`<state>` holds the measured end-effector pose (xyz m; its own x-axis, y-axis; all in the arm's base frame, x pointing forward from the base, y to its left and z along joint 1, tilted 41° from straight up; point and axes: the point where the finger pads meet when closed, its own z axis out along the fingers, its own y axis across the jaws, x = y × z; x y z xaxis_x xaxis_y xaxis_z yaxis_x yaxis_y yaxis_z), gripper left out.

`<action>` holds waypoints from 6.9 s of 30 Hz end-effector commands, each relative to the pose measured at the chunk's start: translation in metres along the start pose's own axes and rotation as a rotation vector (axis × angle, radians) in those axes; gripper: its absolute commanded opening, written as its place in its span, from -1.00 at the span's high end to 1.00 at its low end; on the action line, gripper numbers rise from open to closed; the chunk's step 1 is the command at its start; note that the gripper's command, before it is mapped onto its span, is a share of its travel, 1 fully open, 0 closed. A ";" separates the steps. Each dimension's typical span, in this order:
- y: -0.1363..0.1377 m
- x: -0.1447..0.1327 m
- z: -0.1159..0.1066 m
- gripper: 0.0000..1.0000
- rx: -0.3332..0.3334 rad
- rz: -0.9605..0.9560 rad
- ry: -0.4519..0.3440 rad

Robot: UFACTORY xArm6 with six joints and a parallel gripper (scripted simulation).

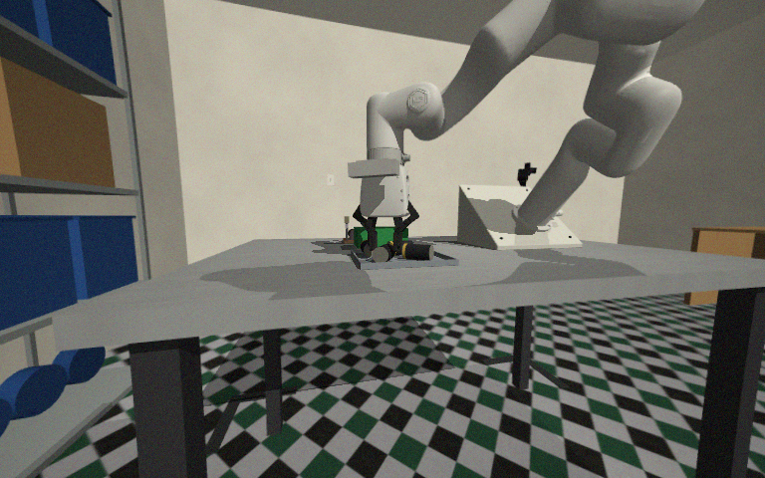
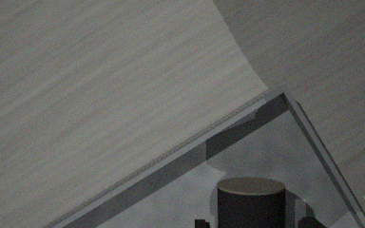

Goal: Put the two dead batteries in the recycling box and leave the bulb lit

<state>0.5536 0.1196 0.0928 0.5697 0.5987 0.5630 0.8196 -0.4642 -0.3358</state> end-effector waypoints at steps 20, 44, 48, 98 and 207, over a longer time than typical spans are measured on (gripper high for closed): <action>0.001 0.001 0.008 0.44 -0.003 -0.001 0.002; 0.001 0.001 0.008 0.44 -0.003 -0.001 0.002; 0.001 0.001 0.001 0.44 -0.003 -0.001 0.002; 0.001 0.001 -0.115 0.44 -0.003 -0.378 0.001; 0.159 -0.348 -0.075 0.44 -0.003 -0.536 0.001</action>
<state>0.4783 -0.2334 -0.0747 0.0718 0.7505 0.6570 0.9955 -0.0946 -0.0008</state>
